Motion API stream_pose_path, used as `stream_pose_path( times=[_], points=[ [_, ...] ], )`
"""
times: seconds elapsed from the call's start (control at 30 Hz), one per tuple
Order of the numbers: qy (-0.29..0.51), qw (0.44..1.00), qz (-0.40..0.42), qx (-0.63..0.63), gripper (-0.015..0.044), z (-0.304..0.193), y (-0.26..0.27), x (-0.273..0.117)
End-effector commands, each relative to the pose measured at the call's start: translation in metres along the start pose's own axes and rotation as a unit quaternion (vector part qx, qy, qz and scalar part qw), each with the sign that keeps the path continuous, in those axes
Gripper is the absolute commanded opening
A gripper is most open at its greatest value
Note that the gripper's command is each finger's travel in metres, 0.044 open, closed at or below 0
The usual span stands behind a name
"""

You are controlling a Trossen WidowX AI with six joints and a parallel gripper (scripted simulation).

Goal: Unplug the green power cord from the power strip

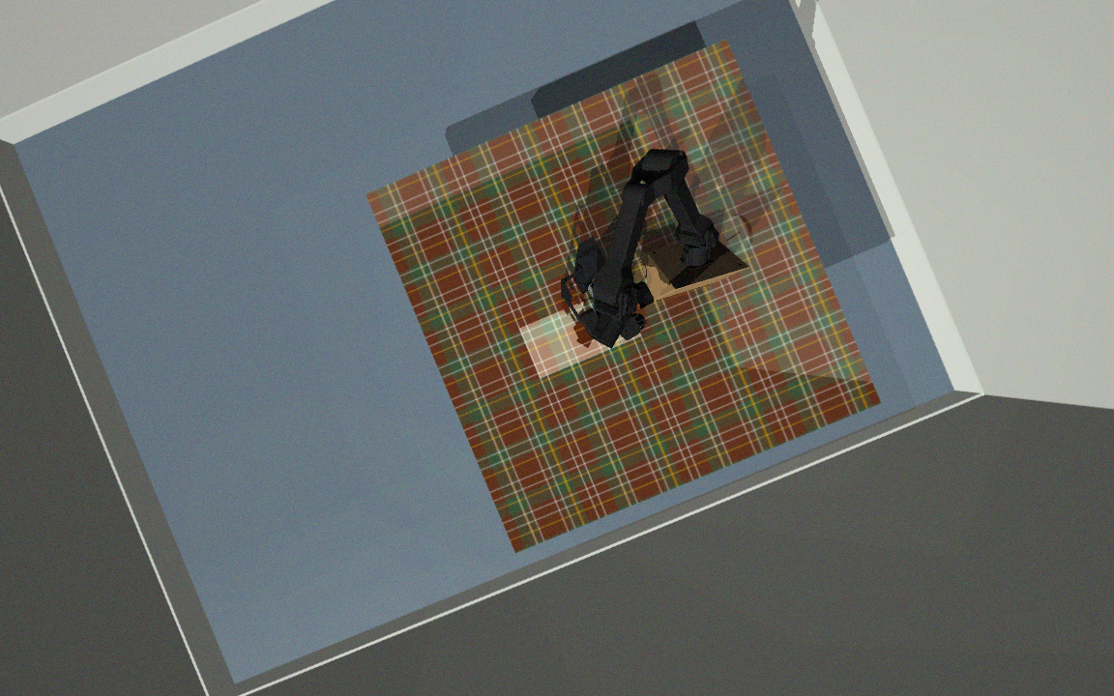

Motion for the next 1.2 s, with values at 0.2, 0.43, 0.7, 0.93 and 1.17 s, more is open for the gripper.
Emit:
stream_pose_path(
  times=[0.2, 0.43, 0.7, 0.93, 1.17],
  points=[
    [0.001, 1.0, -0.004, -0.008, 0.0131, 0.01, 0.003, -0.003],
    [0.001, 1.0, -0.004, -0.008, 0.0315, 0.01, 0.003, -0.003],
    [-0.001, 1.0, -0.004, -0.009, 0.044, 0.054, 0.008, -0.012],
    [-0.001, 1.0, -0.004, -0.008, 0.044, 0.069, 0.011, -0.015],
    [-0.001, 1.0, -0.004, -0.008, 0.044, 0.069, 0.011, -0.015]
  ],
)
Point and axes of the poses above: the point midway between the two fingers, 35 mm back from their tips, its own x axis out along the fingers, its own y axis across the jaws, z = x × y, the point moved 7 cm from there along -x, back along the fingers, and after that the axes turned 6 degrees about x, right-handed, at the moved point
